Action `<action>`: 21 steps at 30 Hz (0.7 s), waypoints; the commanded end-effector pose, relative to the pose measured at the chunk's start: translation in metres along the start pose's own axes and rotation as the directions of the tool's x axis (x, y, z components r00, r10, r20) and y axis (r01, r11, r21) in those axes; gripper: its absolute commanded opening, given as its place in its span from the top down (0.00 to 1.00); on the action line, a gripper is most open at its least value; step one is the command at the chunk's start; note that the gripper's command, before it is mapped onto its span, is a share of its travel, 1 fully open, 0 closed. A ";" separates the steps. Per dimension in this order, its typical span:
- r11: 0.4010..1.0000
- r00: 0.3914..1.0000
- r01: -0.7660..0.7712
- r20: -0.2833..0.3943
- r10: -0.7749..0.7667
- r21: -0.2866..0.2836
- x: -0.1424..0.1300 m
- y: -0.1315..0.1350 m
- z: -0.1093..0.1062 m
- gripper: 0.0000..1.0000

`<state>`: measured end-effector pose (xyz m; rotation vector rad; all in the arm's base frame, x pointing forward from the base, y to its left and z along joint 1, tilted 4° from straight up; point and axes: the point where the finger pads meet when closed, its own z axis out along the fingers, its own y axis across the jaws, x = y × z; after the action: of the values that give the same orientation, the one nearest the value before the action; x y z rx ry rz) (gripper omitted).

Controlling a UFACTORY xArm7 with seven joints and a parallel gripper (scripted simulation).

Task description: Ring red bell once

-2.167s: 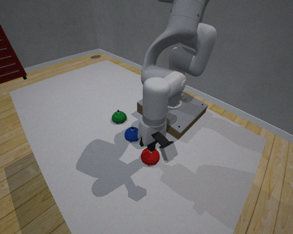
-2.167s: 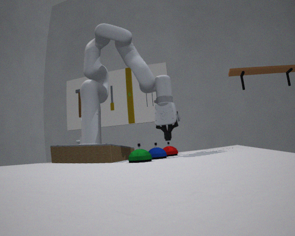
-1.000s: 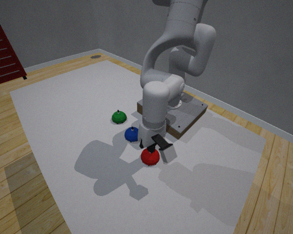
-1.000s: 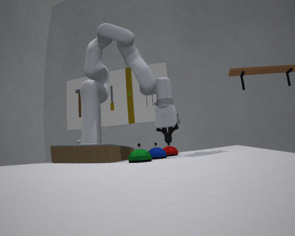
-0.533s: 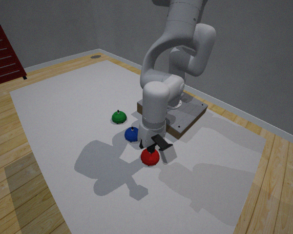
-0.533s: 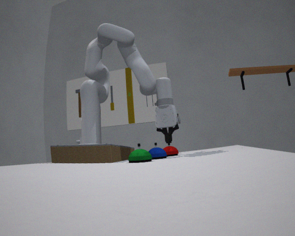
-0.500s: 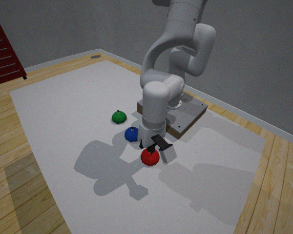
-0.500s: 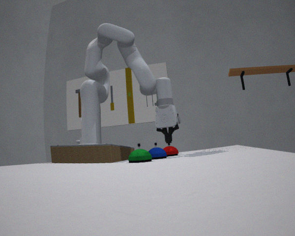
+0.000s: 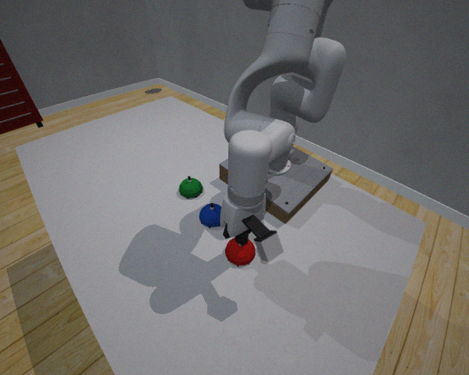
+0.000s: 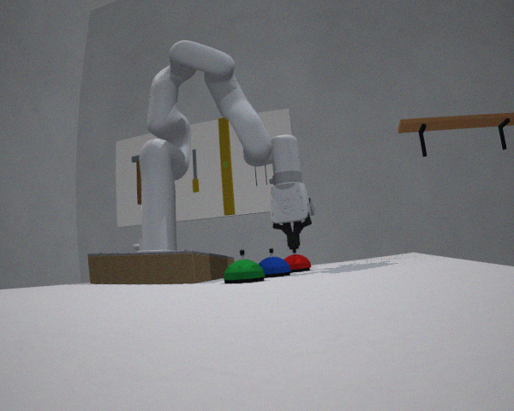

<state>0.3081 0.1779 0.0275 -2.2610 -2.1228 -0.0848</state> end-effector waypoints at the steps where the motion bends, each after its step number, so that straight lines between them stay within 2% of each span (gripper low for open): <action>1: 1.000 1.000 0.000 0.000 0.000 0.002 0.000 0.000 0.000 1.00; 10: 1.000 1.000 0.000 0.000 0.000 0.002 0.000 0.000 -0.008 1.00; 21: 1.000 1.000 0.000 0.000 0.000 0.002 0.000 0.000 -0.036 1.00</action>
<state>0.3054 0.1759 0.0473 -2.2593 -2.1213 -0.0733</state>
